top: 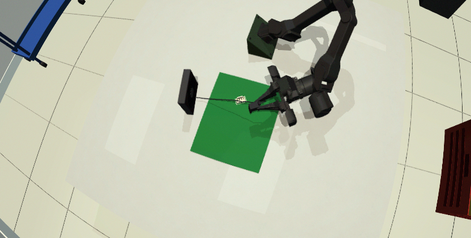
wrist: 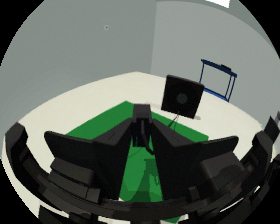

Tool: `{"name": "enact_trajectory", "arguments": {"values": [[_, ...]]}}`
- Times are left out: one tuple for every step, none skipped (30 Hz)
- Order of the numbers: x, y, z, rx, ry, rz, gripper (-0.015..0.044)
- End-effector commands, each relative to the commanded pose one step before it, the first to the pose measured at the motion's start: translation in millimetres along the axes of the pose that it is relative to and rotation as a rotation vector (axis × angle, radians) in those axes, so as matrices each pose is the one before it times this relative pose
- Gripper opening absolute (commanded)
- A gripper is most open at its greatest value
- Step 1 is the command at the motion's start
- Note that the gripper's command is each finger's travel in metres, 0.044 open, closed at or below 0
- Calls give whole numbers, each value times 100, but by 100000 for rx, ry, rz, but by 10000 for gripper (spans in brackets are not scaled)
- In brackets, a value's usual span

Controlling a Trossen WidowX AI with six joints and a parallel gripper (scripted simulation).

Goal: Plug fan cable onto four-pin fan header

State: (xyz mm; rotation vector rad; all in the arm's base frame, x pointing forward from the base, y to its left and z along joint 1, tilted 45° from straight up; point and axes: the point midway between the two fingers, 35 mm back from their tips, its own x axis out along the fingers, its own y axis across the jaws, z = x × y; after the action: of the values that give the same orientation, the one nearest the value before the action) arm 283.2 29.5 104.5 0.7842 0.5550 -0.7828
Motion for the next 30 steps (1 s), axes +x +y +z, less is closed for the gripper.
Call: {"name": "enact_trajectory", "arguments": {"values": [[-50, 58, -253, 112, -2, 34, 0], [-11, 8, -93, 9, -7, -49, 0], [-11, 8, -96, 8, -8, -49, 0], [-18, 13, -85, 6, -2, -28, 0], [-18, 13, -85, 6, -3, -27, 0], [-19, 11, -84, 5, 2, -15, 0], [-20, 11, -86, 4, 1, -14, 0], [-20, 8, -81, 4, 3, -9, 0], [-21, 8, -83, 3, 3, -8, 0], [-24, 9, -94, 4, 5, -6, 0], [-25, 9, -97, 3, 4, -5, 0], [-22, 8, -91, 3, 6, -3, 0], [-22, 7, -90, 3, 4, -2, 0], [-20, 8, -90, 3, 6, -2, 0], [-20, 7, -90, 3, 5, -1, 0], [-18, 8, -90, 3, 6, -1, 0], [-18, 8, -90, 3, 5, -1, 0], [-17, 9, -90, 3, 6, -1, 0], [-17, 9, -90, 3, 5, 0, 0], [-16, 11, -89, 3, 6, -1, 0], [-16, 11, -89, 3, 5, 0, 0], [-14, 13, -89, 3, 6, -1, 0], [-14, 13, -89, 3, 5, 0, 0], [-11, 15, -88, 3, 6, -1, 0], [-11, 15, -88, 2, 5, 0, 0], [0, 12, -88, 2, 5, -1, 0], [0, 12, -87, 2, 4, 0, 0], [10, 5, -86, 2, 4, -1, 0], [9, 5, -85, 1, 4, -1, 0], [13, 2, -84, 1, 4, -1, 0]]}}
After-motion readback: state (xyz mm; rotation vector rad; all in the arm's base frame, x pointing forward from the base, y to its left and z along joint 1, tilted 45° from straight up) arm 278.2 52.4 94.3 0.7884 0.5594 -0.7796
